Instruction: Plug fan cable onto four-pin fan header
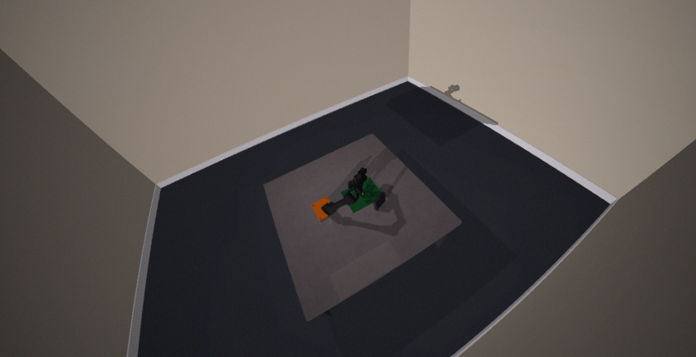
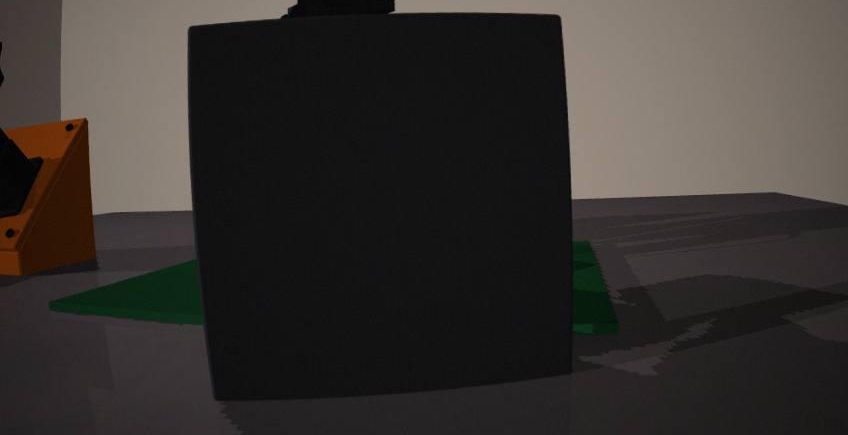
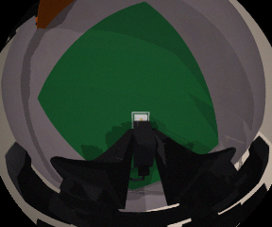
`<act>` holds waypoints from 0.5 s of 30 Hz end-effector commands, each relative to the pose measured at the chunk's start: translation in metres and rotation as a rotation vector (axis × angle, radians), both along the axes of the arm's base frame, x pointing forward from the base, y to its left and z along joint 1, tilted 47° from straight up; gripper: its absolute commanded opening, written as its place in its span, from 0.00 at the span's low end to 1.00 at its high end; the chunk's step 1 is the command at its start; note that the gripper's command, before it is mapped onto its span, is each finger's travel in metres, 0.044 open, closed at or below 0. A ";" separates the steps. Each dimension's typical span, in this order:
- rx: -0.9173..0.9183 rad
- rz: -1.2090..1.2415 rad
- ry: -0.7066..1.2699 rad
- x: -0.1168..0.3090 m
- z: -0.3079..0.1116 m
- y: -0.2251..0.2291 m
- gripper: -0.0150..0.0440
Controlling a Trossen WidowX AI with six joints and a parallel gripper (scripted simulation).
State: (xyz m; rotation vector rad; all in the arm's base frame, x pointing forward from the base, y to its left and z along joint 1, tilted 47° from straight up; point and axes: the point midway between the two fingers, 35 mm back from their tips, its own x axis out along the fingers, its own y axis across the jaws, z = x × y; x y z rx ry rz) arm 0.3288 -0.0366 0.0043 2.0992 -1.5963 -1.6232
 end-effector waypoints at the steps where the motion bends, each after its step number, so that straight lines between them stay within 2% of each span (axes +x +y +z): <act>1: -0.005 0.005 0.004 0.000 -0.001 -0.002 0.25; 15: -0.005 0.005 0.004 -0.001 -0.007 -0.008 0.25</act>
